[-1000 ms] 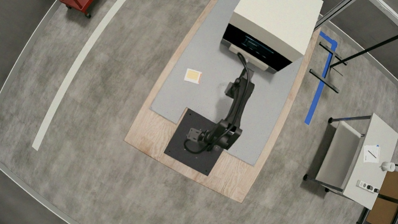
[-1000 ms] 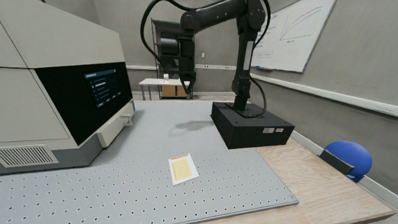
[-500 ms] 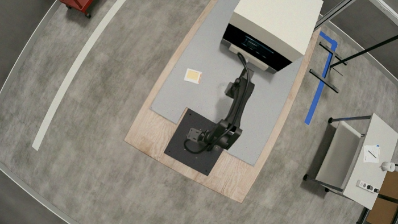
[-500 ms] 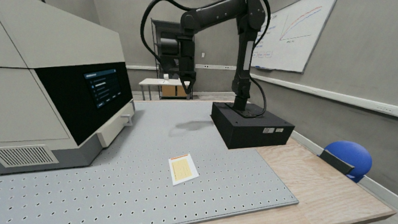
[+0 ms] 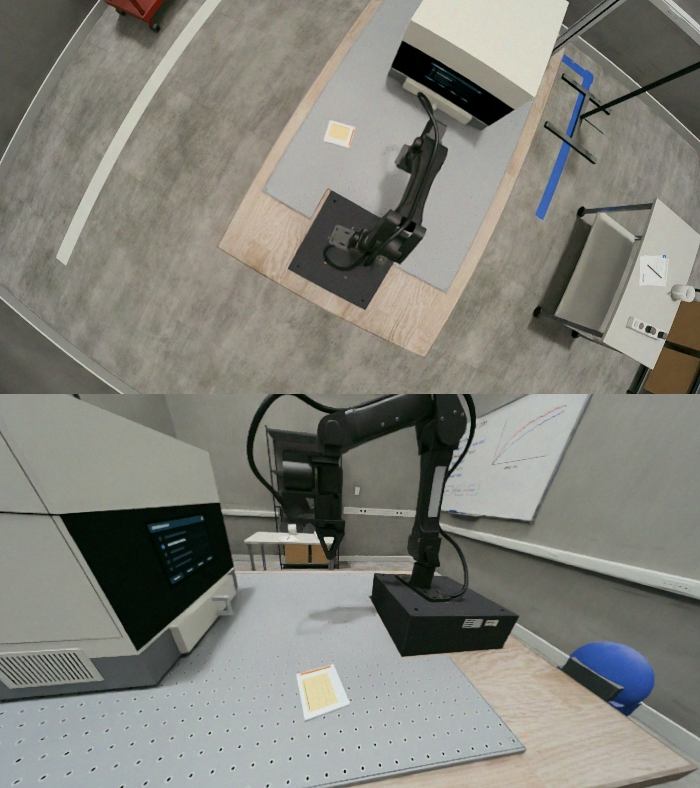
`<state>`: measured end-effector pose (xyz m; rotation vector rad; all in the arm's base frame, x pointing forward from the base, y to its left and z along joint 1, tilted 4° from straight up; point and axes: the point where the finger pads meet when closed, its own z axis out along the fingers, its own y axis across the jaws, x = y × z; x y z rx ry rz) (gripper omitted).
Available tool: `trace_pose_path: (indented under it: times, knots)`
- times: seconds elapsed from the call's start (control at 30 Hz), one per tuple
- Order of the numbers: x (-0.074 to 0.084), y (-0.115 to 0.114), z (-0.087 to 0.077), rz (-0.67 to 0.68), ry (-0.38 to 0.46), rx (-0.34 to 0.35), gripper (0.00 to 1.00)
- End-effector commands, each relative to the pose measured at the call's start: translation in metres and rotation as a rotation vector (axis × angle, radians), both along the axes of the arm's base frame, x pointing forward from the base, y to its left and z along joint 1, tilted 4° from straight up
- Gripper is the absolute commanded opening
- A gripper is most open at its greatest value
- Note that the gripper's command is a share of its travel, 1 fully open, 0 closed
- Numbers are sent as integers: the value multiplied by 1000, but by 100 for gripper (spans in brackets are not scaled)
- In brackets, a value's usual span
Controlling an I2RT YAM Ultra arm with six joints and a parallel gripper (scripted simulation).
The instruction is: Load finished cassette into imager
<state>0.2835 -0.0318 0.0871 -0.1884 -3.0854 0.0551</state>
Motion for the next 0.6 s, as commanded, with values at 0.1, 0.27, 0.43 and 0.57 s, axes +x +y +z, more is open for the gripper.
trace_pose_path:
  times: [0.1,0.27,0.43,0.57]
  knots:
    - [-6,6,-3,11,28,3,35]
    - [13,2,-3,27,-119,-21,35]
    - [35,-4,-14,25,-284,-43,35]
    - [44,-6,-18,23,-351,-50,35]
